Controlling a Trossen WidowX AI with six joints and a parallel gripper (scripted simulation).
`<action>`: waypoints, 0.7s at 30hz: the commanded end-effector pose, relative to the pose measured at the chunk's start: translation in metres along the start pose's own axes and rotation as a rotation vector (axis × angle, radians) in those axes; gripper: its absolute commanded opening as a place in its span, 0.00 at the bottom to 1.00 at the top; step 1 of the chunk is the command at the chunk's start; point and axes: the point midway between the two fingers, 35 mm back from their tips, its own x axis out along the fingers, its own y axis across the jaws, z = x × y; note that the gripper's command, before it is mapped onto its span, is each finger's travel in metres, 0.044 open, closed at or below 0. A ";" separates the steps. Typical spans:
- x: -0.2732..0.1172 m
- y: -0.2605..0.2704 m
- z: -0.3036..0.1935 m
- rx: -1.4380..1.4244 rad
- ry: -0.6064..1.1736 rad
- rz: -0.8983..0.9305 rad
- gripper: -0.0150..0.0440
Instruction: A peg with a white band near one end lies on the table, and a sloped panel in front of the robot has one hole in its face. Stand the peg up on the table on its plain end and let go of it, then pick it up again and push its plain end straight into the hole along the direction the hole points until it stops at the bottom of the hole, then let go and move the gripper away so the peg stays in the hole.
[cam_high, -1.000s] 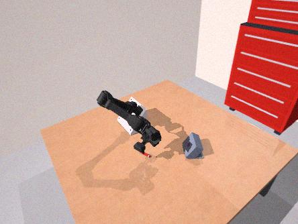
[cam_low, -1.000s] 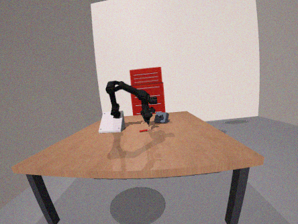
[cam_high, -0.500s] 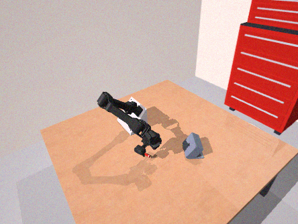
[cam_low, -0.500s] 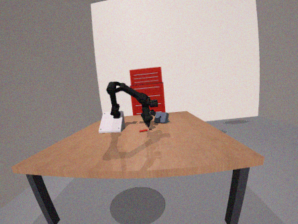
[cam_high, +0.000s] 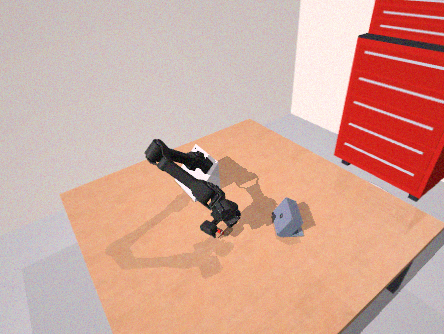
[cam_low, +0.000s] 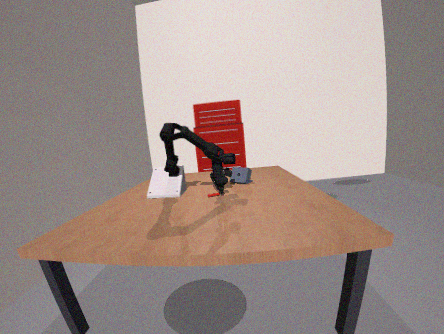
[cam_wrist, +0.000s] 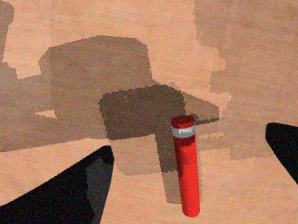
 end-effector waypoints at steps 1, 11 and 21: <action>0.008 0.001 -0.002 -0.007 0.005 0.004 1.00; 0.015 0.001 -0.003 -0.007 0.005 0.002 0.82; 0.015 0.001 -0.003 -0.007 0.005 0.002 0.44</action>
